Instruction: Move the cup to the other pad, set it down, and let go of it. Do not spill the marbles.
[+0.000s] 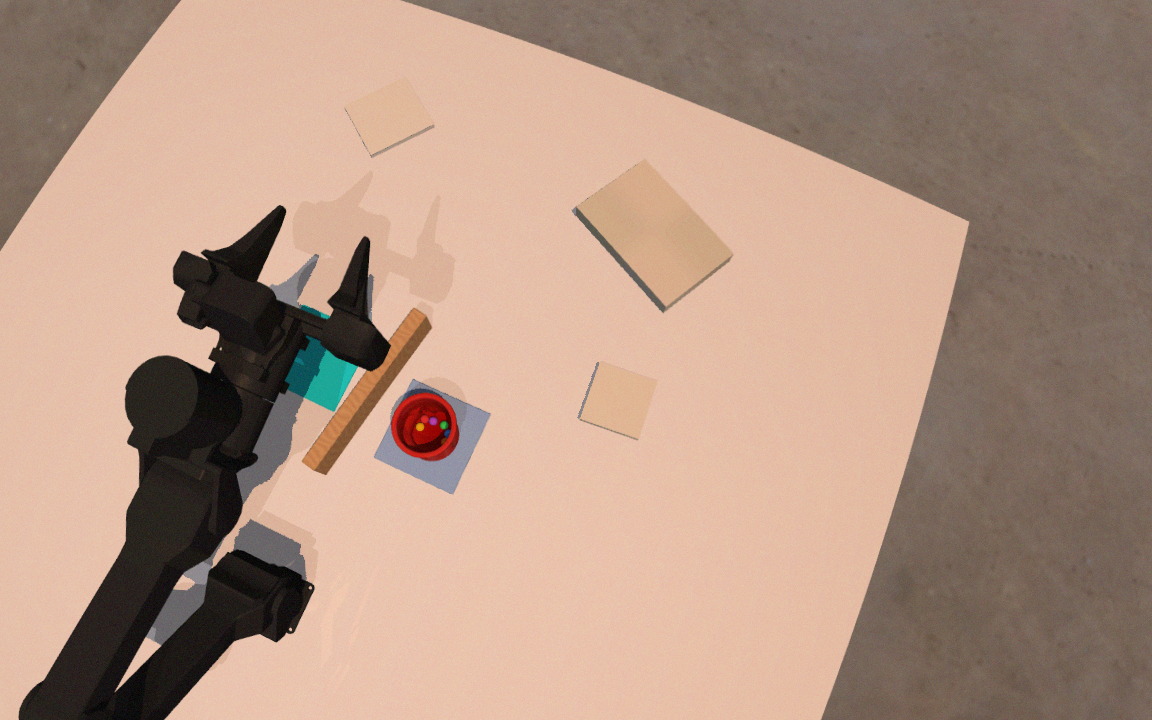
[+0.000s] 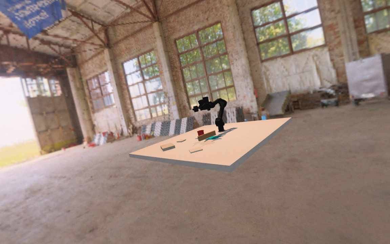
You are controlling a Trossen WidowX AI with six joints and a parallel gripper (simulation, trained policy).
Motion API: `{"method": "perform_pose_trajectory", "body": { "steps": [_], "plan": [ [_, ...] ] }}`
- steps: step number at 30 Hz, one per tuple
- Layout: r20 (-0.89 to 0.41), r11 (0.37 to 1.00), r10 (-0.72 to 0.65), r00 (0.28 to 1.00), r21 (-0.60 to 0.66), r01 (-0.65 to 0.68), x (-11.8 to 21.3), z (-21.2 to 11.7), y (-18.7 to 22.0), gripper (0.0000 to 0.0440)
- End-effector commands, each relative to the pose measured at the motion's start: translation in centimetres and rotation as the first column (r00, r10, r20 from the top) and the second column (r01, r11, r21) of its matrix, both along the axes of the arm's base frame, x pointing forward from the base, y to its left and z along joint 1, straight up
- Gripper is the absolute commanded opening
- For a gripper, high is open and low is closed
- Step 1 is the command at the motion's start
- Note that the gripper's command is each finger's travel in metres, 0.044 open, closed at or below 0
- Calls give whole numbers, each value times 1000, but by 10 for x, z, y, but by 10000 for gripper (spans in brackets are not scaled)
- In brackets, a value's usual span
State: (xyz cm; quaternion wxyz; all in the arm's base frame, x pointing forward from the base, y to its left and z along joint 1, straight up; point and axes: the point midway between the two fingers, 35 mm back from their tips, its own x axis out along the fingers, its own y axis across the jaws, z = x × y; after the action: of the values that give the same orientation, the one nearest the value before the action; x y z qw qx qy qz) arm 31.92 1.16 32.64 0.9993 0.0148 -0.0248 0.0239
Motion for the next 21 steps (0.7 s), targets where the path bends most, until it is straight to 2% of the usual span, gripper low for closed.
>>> {"method": "perform_pose_trajectory", "body": {
  "steps": [1,13,21],
  "plan": [
    [-7,1000,-4,1000,4,4,0,-1,0,374],
    [-149,998,-14,989,66,24,0,-22,3,69],
    [-265,994,15,964,111,15,2,-33,13,67]
  ]
}}
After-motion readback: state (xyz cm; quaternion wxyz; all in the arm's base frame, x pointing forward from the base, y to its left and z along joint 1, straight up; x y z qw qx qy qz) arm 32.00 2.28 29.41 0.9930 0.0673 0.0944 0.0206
